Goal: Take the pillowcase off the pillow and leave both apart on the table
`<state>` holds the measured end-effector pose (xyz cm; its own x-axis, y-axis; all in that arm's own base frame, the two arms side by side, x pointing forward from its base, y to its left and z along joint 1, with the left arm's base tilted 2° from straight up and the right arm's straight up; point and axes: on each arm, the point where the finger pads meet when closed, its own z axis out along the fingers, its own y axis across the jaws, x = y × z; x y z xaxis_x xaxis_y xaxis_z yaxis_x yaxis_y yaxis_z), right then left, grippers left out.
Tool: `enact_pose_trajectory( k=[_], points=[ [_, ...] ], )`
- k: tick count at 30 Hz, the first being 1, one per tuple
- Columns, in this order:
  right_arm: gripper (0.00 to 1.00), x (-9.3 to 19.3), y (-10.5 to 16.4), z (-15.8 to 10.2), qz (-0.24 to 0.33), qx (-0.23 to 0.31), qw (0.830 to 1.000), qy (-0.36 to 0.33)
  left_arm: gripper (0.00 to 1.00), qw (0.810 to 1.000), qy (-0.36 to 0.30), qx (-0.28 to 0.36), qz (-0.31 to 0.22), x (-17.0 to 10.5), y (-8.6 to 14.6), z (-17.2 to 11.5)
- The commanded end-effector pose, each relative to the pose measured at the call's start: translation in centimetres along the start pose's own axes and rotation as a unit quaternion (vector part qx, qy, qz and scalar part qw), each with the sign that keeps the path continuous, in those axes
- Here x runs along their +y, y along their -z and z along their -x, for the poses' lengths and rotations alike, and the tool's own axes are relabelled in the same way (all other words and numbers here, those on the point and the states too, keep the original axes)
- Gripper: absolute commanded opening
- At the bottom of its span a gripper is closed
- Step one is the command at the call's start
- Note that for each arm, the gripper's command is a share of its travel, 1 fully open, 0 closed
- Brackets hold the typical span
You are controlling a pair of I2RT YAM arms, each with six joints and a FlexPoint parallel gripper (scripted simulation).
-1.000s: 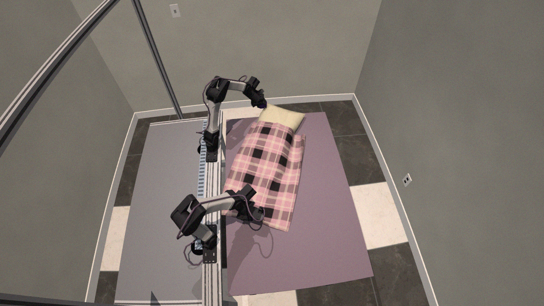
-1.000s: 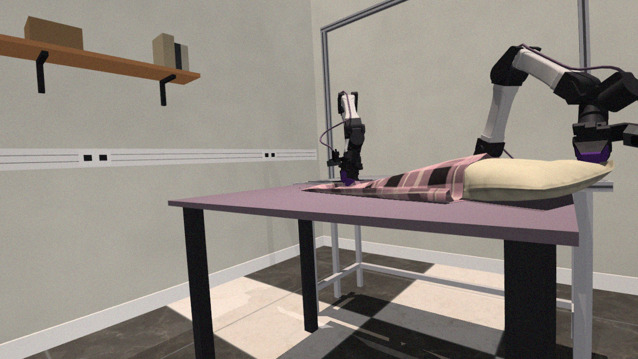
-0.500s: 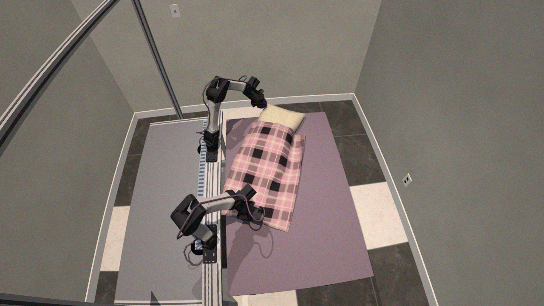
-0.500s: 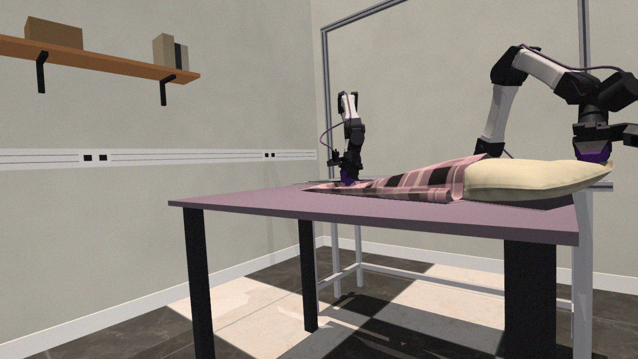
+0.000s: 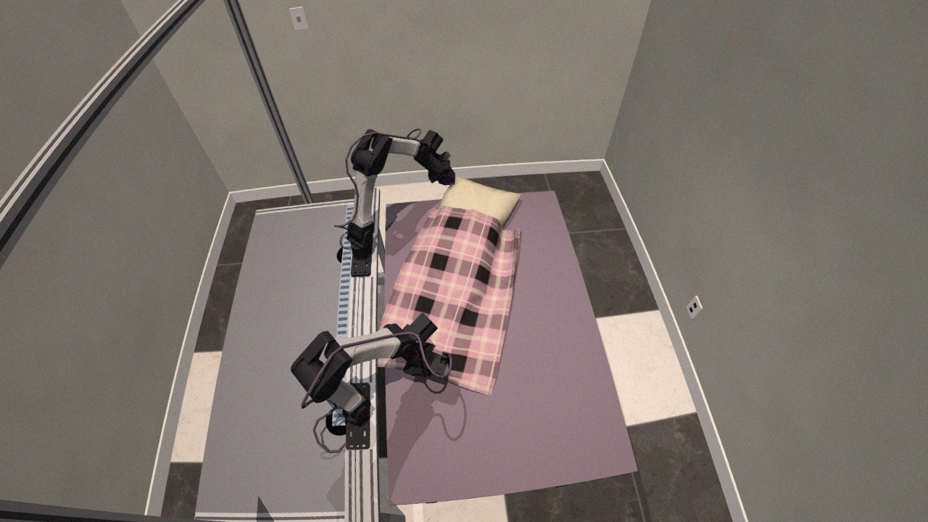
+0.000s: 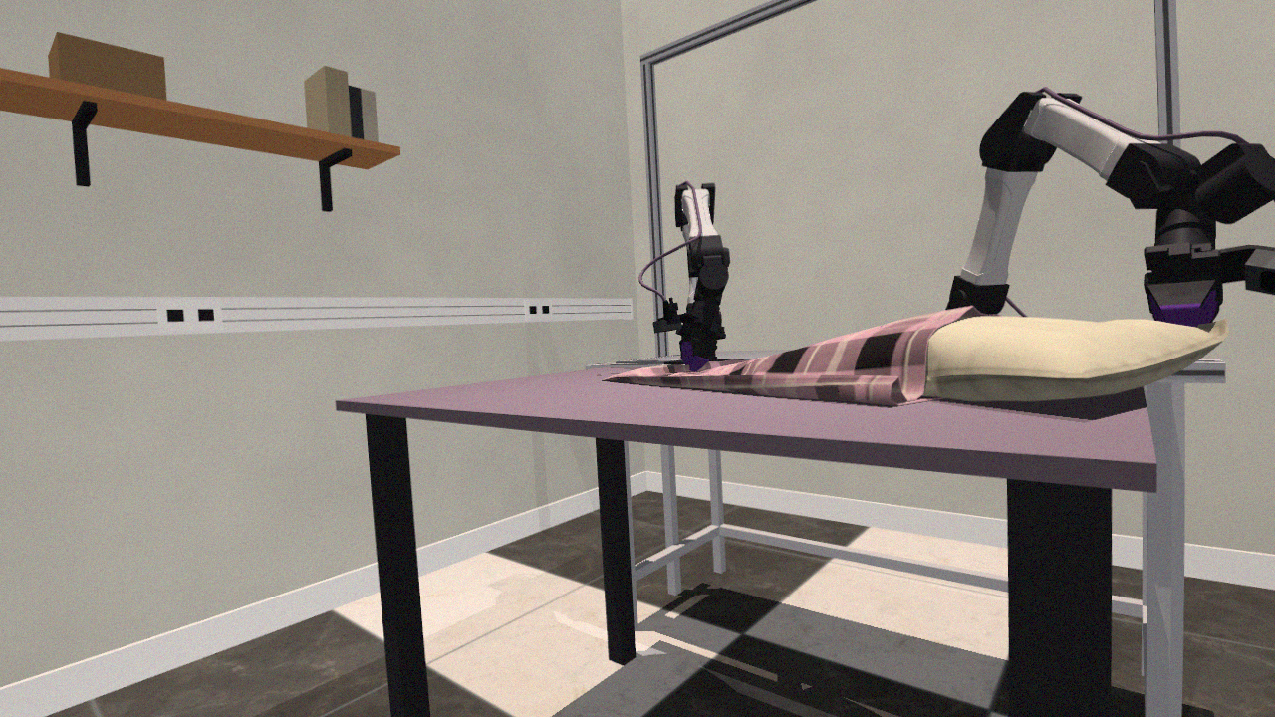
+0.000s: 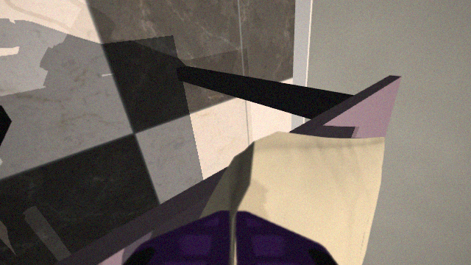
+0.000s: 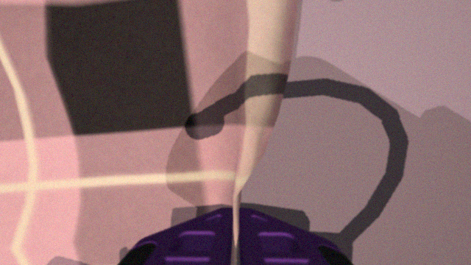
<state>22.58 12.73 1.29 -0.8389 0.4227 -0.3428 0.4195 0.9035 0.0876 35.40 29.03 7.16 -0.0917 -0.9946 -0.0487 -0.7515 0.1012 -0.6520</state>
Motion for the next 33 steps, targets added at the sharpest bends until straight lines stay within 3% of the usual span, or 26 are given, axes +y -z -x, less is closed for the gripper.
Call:
enact_pose_trajectory(
  k=[1,21,24,26,31,33],
  points=[
    [0.04,-2.8,-1.0,-1.7,-0.052,0.029,0.998,0.013,0.00,1.000,0.001,0.009,-0.002,-0.1,0.6,-1.1],
    [0.00,-2.4,-0.9,-1.5,-0.045,0.025,0.999,0.011,0.00,1.000,0.001,0.009,-0.002,-0.1,0.6,-1.1],
    [0.00,-2.3,-0.6,-1.4,-0.044,0.025,0.999,0.011,0.00,1.000,0.001,0.009,-0.002,-0.1,0.6,-1.1],
    [0.00,-0.7,0.4,-0.3,-0.020,0.013,1.000,0.003,0.00,1.000,0.001,0.009,-0.002,-0.1,0.6,-1.1],
    [0.00,-1.9,0.4,-0.8,-0.031,0.014,0.999,0.007,0.00,1.000,0.001,0.009,-0.002,-0.1,0.6,-1.1],
    [0.00,-0.3,1.4,0.3,-0.011,0.003,1.000,0.000,0.00,1.000,0.001,0.009,-0.002,-0.1,0.6,-1.1]
  ],
)
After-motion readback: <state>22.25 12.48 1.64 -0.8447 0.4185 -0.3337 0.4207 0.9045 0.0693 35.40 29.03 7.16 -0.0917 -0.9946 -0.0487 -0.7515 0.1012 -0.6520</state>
